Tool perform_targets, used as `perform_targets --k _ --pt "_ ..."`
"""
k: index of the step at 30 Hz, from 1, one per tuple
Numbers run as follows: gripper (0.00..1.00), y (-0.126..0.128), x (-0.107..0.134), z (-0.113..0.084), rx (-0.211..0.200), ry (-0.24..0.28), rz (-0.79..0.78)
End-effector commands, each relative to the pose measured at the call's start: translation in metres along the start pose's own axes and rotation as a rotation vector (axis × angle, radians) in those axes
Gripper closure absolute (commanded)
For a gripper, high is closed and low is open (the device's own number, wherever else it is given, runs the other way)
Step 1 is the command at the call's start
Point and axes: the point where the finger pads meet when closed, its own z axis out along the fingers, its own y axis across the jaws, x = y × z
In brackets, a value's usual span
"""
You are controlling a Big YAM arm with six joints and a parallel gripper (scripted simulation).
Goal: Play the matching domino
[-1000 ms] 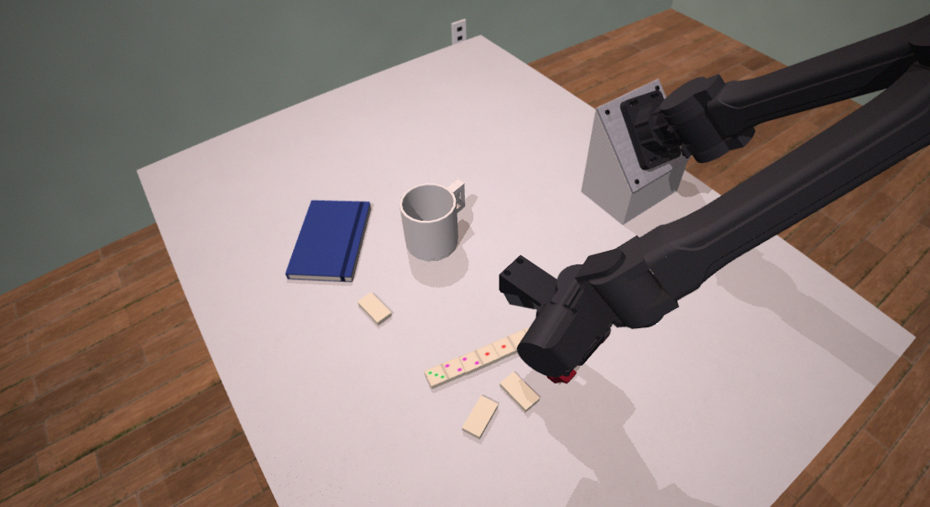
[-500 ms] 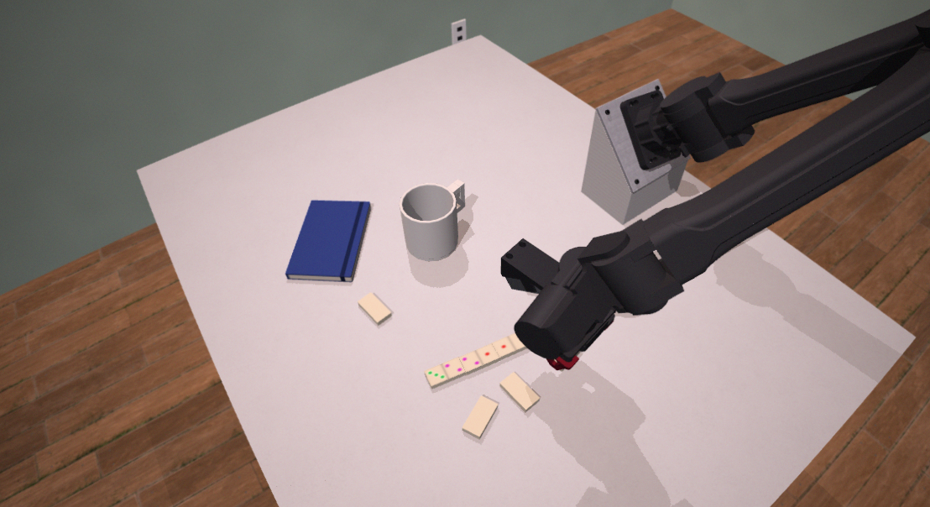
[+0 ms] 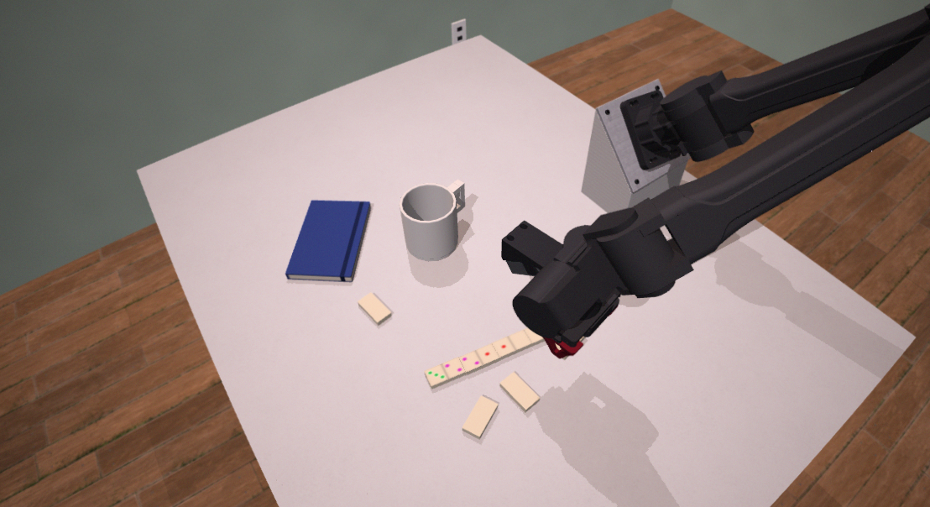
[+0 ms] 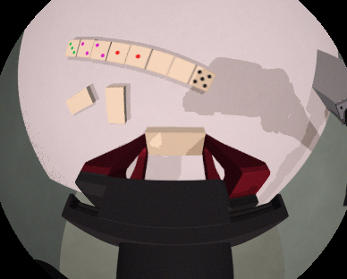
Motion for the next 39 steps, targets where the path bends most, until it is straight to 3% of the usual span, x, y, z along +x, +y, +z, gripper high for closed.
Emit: perform_targets --k 1,7,14,15,24,31,32,39 --pt "0.5 0.01 0.003 -0.02 -0.027 0.0 -0.02" --pt "0.5 0.02 0.009 -0.048 -0.046 0.002 -0.051" --pt "0.5 0.02 0.009 -0.048 -0.046 0.002 -0.051" --pt "0.5 0.011 0.004 -0.04 -0.026 0.001 -0.019" --pt "0.5 0.025 0.012 -0.071 -0.049 0.001 -0.056" --pt "0.5 0.025 0.012 -0.071 -0.049 0.001 -0.056" --pt "0.5 0.014 0.006 -0.058 -0.02 0.002 -0.024" --pt "0.5 0.024 0.012 -0.071 -0.049 0.0 -0.051"
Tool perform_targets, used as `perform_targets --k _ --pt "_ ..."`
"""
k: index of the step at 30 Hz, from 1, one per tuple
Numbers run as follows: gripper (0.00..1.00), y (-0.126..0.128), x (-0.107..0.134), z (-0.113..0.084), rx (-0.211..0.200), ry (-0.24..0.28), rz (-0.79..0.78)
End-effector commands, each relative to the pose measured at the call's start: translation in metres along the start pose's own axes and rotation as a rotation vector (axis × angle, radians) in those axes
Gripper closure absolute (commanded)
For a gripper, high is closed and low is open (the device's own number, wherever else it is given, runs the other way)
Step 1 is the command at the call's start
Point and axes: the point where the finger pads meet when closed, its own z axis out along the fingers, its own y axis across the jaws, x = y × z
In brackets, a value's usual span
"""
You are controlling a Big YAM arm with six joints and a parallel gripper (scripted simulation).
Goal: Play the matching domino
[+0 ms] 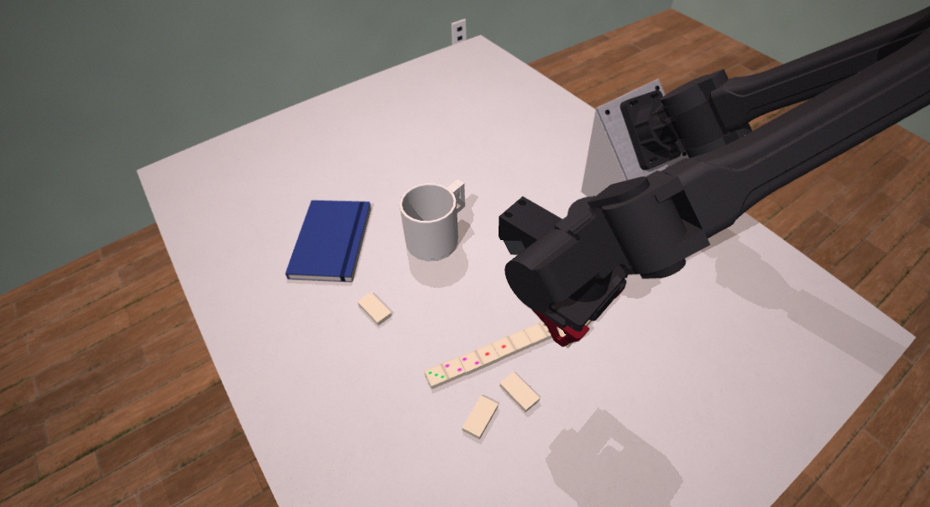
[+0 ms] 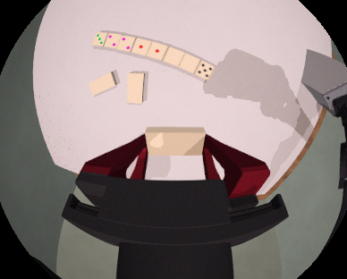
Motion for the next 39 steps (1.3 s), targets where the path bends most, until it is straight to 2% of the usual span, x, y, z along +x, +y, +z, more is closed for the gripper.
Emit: perform_targets --k 1,9,10,19,26,27,36,39 --pt "0.5 0.014 0.007 -0.017 -0.041 -0.004 -0.031" --pt "0.5 0.015 0.007 -0.019 -0.045 -0.005 -0.035" --pt "0.5 0.003 0.001 -0.005 -0.01 -0.001 -0.007" --pt "0.5 0.017 0.008 -0.021 -0.053 -0.006 -0.032" --pt "0.5 0.017 0.008 -0.021 -0.053 -0.006 -0.032" --pt "0.5 0.008 -0.003 -0.006 -0.014 -0.002 -0.055" --pt "0.5 0.062 -0.045 -0.021 -0.051 -0.01 -0.485" --pt "0.5 0.062 -0.045 -0.021 -0.051 -0.01 -0.485"
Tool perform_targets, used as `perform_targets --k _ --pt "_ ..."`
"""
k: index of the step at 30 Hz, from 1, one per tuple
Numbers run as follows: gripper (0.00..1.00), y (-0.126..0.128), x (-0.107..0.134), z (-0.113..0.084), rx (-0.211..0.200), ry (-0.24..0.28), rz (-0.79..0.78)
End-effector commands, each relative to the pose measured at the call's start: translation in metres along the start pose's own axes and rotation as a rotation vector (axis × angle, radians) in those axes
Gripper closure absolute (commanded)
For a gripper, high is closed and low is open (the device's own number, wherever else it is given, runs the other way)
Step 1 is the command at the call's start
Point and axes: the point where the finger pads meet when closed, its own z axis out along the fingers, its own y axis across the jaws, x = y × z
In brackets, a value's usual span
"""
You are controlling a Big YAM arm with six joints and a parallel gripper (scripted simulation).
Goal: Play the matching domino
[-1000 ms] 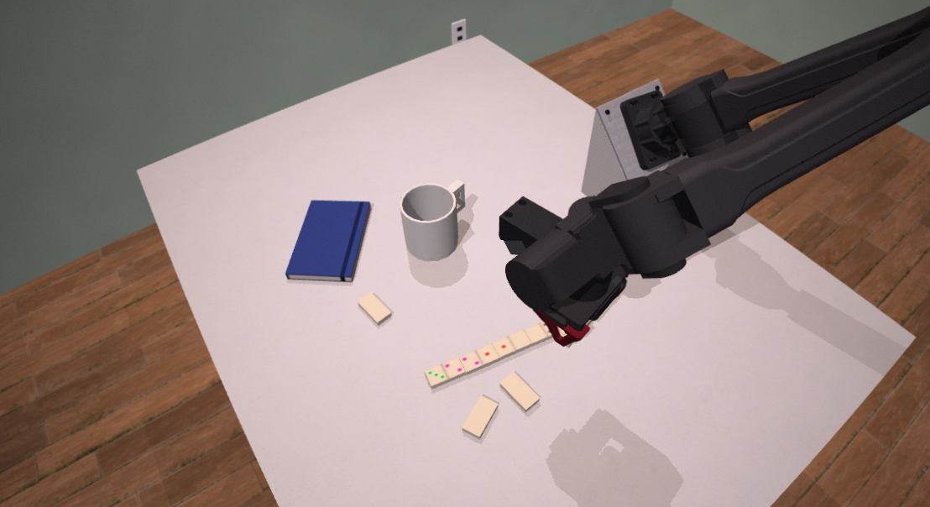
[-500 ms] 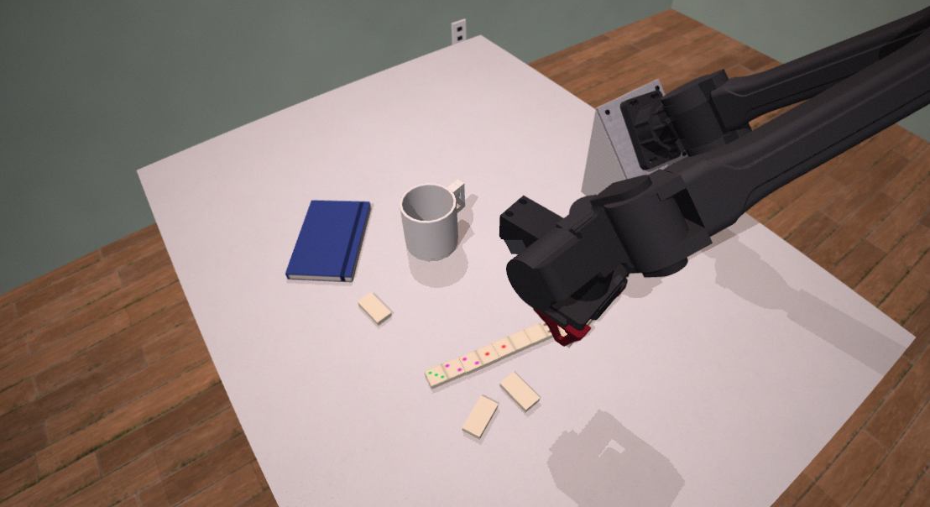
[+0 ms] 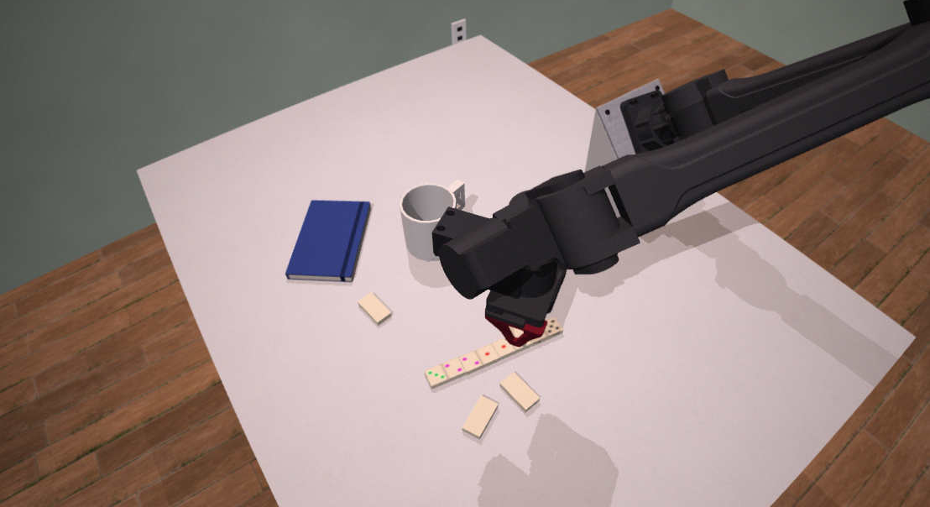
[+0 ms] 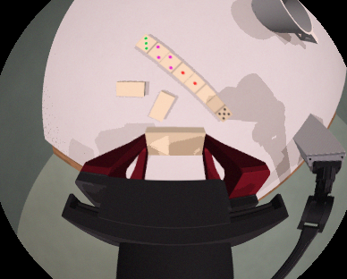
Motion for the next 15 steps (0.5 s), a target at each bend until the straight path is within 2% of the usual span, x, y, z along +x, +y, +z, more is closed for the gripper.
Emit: perform_targets --k 1,4,5,14,15 --pt "0.5 0.018 -0.006 -0.012 -0.018 0.0 -0.147" --pt "0.5 0.018 -0.006 -0.012 -0.018 0.0 -0.147" --pt "0.5 0.009 -0.011 -0.004 -0.01 0.0 -0.094" --pt "0.5 0.044 -0.07 -0.011 -0.023 0.008 -0.566" --pt "0.5 0.044 -0.07 -0.011 -0.023 0.008 -0.566"
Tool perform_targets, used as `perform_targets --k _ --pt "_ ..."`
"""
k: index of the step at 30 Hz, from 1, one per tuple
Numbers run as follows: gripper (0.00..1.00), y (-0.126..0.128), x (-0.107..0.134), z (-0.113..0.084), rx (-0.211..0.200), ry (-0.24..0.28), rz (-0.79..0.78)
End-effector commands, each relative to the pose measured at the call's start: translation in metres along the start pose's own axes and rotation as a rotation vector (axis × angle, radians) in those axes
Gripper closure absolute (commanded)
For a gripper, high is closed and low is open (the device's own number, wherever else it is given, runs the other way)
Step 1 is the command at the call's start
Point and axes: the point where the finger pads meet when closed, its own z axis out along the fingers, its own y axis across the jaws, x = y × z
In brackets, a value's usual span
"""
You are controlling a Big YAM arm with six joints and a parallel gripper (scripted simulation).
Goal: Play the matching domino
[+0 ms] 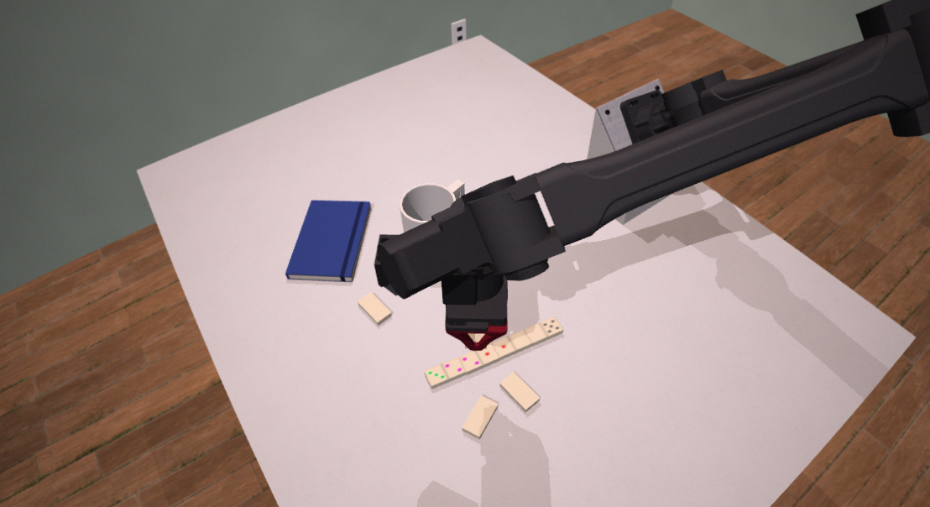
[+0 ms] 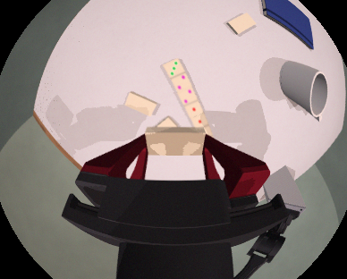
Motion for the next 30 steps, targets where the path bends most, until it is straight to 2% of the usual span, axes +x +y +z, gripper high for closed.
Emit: perform_targets --k 1,6,7,16,23,24,30 --pt "0.5 0.012 -0.025 -0.016 -0.016 0.0 -0.196" --pt "0.5 0.012 -0.025 -0.016 -0.016 0.0 -0.196" --pt "0.5 0.002 -0.026 -0.005 -0.007 0.002 -0.142" --pt "0.5 0.011 -0.094 -0.013 -0.005 0.012 -0.632" --pt "0.5 0.011 -0.094 -0.013 -0.005 0.012 -0.632" --pt "0.5 0.003 -0.093 -0.001 0.001 0.015 -0.557" --pt "0.5 0.005 -0.139 -0.008 0.006 0.014 -0.729"
